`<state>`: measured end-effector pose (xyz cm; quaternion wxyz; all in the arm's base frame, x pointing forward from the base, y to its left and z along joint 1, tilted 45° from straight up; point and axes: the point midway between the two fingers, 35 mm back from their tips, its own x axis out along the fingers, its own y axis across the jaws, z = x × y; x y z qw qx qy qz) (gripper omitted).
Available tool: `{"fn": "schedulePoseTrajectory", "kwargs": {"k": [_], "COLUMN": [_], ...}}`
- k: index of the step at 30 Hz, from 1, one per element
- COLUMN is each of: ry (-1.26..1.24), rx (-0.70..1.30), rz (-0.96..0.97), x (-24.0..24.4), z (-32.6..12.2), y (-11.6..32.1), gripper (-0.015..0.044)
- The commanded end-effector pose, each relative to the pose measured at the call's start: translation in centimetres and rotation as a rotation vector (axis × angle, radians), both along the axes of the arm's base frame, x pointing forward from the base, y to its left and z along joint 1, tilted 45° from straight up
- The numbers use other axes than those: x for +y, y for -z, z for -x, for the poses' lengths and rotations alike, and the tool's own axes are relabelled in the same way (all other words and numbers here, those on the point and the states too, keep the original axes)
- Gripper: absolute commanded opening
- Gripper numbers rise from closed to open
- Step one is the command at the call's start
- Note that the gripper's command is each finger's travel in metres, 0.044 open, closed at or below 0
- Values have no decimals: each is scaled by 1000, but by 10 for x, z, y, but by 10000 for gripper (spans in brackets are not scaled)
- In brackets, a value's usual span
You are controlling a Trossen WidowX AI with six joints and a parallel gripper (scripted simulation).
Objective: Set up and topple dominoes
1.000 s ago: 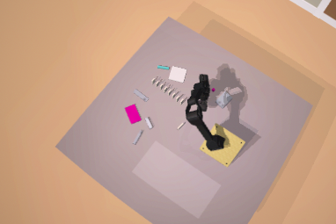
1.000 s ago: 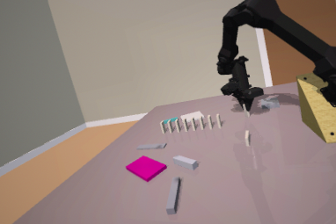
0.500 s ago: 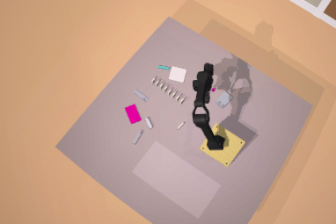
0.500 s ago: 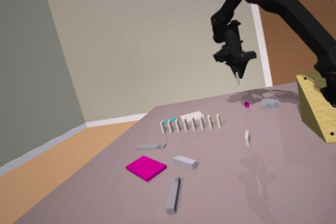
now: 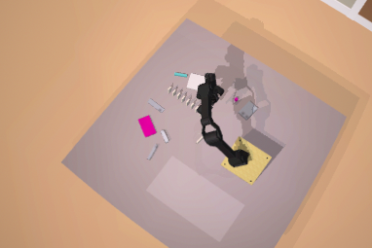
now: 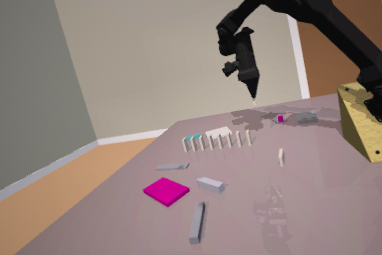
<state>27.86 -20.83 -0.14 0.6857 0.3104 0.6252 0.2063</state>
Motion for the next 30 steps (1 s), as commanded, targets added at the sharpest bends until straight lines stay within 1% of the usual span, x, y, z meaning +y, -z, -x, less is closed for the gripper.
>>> {"fn": "schedulePoseTrajectory", "kwargs": {"k": [1, 8, 19, 30], "ry": [59, 59, 61, 59], "rx": [49, 49, 48, 46], "rz": [-20, -20, -18, -23], "x": [8, 10, 46, 87], "z": [-10, -11, -25, -29], "y": [-8, -5, 38, 77], "gripper": [107, 107, 107, 107]}}
